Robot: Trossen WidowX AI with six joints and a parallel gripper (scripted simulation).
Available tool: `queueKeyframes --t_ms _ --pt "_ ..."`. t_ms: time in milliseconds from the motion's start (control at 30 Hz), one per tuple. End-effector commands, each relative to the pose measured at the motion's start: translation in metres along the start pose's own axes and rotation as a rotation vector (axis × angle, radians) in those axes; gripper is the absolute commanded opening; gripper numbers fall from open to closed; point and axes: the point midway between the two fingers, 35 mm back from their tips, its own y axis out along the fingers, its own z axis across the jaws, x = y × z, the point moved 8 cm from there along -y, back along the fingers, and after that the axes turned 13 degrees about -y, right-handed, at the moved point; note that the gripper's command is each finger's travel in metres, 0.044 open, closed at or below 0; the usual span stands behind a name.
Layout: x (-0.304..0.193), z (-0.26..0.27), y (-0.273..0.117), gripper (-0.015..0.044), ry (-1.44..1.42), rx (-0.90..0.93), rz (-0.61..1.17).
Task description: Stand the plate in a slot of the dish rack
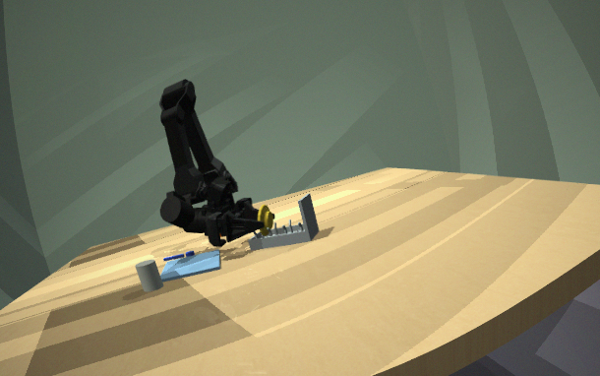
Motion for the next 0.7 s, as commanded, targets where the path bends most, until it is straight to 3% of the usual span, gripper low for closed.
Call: queueKeyframes --t_ms 0,333,667 --pt "0.0002 -0.0005 0.0 0.0 -0.003 -0.001 0.0" --pt "0.0012 -0.0007 -0.0002 0.0 -0.002 0.0 0.0" --pt "0.001 -0.0006 -0.0002 0.0263 -0.004 -0.001 0.0"
